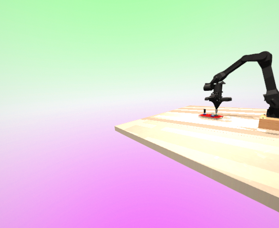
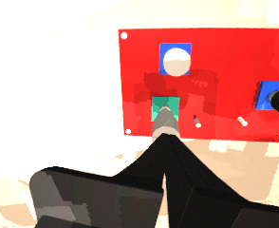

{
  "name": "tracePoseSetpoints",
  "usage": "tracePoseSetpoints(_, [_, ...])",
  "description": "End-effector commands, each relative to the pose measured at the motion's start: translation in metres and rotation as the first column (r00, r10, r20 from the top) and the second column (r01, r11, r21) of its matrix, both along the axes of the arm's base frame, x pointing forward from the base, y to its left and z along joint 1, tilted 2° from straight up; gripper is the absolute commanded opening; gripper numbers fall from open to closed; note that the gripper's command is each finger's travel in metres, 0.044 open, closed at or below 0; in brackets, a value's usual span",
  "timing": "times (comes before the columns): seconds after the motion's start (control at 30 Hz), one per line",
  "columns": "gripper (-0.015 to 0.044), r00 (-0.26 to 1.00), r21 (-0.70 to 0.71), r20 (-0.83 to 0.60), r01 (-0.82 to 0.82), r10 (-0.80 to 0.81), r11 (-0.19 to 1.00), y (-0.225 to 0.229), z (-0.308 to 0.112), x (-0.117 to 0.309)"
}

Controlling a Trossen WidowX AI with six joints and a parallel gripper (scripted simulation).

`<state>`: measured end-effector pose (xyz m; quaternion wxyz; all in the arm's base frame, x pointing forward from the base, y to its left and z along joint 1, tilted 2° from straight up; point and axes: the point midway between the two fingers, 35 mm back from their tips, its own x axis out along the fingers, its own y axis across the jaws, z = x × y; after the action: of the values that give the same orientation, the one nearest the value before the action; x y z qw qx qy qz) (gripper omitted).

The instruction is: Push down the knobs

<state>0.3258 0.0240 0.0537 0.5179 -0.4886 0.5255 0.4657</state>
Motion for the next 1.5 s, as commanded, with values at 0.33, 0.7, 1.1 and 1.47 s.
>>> tracePoseSetpoints(0.33, [0.0000,1.000,0.003,-0.003,-0.004,0.004,1.000,0.000,-0.005,-0.001])
tracePoseSetpoints(0.7, [0.0000,1.000,0.003,-0.003,-0.004,0.004,1.000,0.000,-0.009,-0.001])
tracePoseSetpoints(1.1, [0.0000,1.000,0.003,-0.003,-0.004,0.004,1.000,0.000,-0.013,-0.001])
tracePoseSetpoints(1.47, [0.0000,1.000,0.003,-0.003,-0.004,0.004,1.000,0.000,-0.015,-0.001])
